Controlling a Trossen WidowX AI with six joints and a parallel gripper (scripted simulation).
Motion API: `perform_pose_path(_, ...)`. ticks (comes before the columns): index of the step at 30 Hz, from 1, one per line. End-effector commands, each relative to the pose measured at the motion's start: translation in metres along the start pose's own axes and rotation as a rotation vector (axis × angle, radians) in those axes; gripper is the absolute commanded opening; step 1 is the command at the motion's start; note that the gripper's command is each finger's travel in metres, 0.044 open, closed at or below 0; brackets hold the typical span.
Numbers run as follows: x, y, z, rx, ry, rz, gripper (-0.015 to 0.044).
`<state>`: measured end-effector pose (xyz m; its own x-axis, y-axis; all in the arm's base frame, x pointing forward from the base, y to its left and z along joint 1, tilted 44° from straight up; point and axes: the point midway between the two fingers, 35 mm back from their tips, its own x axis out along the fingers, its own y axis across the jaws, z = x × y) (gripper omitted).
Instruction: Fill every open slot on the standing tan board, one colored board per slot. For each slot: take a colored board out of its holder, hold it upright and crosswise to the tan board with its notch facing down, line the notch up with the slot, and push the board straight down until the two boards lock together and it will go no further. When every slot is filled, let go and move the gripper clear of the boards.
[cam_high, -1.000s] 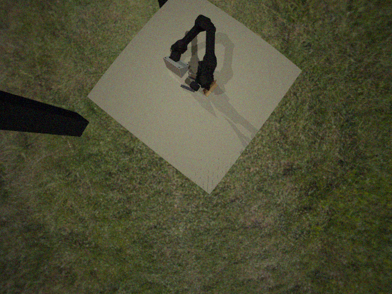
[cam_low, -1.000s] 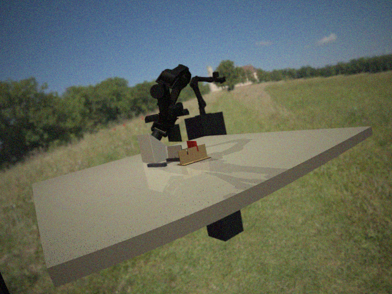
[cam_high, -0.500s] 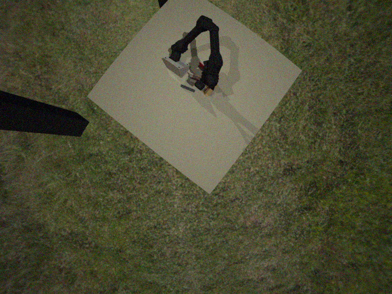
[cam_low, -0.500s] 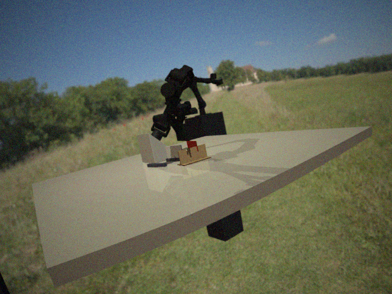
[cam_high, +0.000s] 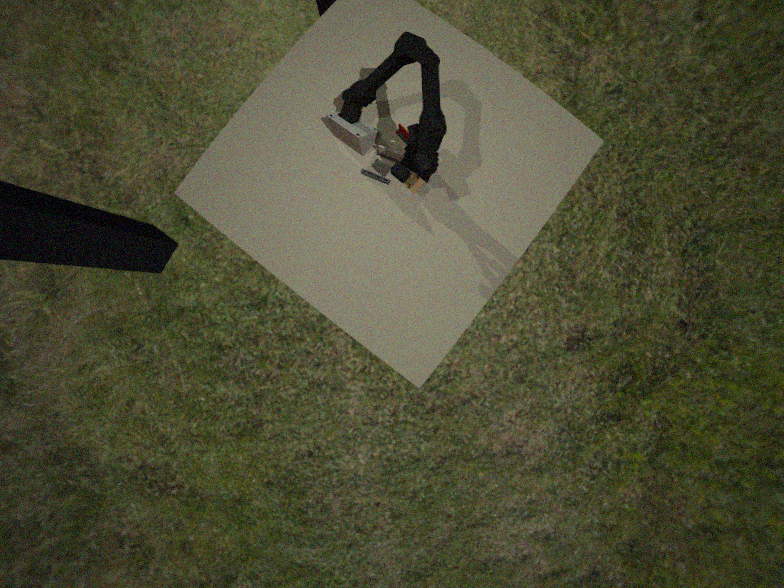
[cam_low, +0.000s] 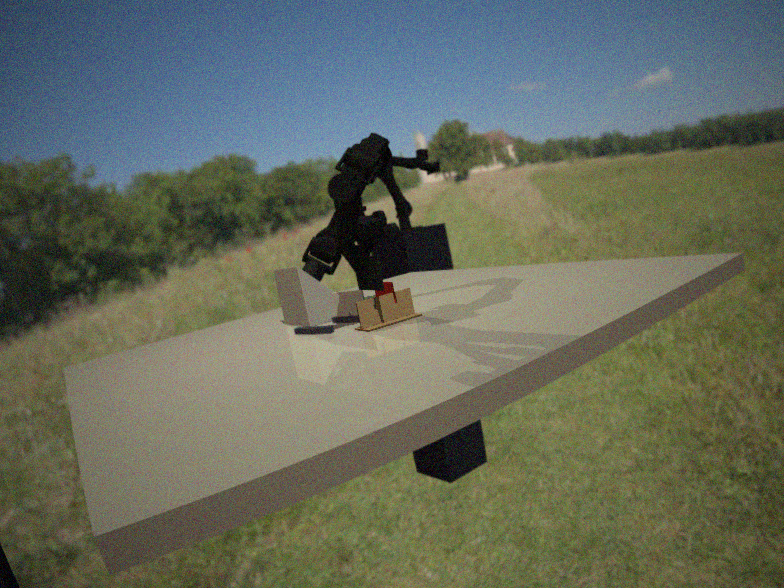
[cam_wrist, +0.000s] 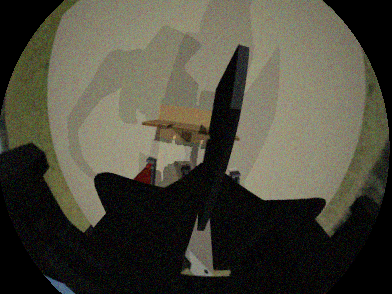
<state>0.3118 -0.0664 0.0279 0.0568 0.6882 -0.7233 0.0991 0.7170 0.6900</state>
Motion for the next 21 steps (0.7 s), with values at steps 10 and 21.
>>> perform_pose_path(10,0.008,0.0,0.0,0.007,-0.003,0.003,0.0)
perform_pose_path(21,0.013,0.0,0.0,0.007,-0.003,0.003,0.0)
